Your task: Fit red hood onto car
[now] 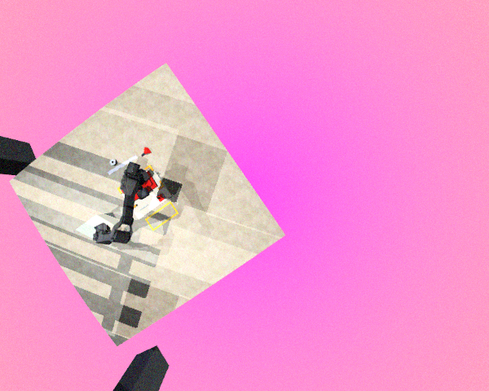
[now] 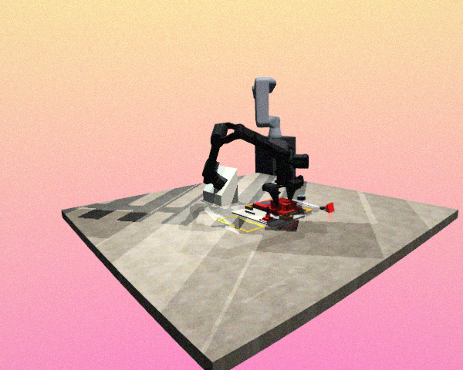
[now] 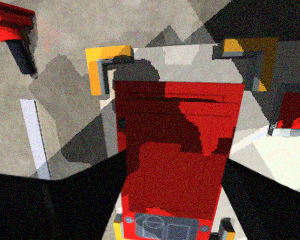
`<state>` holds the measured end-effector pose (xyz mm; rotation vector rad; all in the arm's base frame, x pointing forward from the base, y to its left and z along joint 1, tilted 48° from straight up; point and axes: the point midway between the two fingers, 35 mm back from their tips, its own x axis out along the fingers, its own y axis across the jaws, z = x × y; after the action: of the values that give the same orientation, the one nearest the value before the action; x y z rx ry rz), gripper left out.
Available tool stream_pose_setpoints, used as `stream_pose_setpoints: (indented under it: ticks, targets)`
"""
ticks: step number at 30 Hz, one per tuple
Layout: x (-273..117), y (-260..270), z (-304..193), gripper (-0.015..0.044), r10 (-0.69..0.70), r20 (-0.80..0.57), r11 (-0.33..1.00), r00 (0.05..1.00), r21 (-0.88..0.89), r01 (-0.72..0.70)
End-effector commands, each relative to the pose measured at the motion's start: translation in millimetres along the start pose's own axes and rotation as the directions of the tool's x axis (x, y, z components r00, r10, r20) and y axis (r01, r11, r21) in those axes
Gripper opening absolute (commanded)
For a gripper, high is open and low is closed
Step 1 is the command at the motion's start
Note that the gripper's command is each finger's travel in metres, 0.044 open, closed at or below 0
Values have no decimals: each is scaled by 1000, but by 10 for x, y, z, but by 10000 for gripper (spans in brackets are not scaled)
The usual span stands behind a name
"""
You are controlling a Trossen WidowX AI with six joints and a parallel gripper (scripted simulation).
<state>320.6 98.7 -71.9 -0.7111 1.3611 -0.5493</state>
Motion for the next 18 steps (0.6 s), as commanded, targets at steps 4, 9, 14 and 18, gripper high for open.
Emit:
stream_pose_setpoints:
  ticks: [4,9,14,18]
  targets:
    - [0,0,0,52,0,0,1000,1000,0,0]
    - [0,0,0,184,0,0,1000,1000,0,0]
    - [0,0,0,315,0,0,1000,1000,0,0]
    - [0,0,0,420,0,0,1000,1000,0,0]
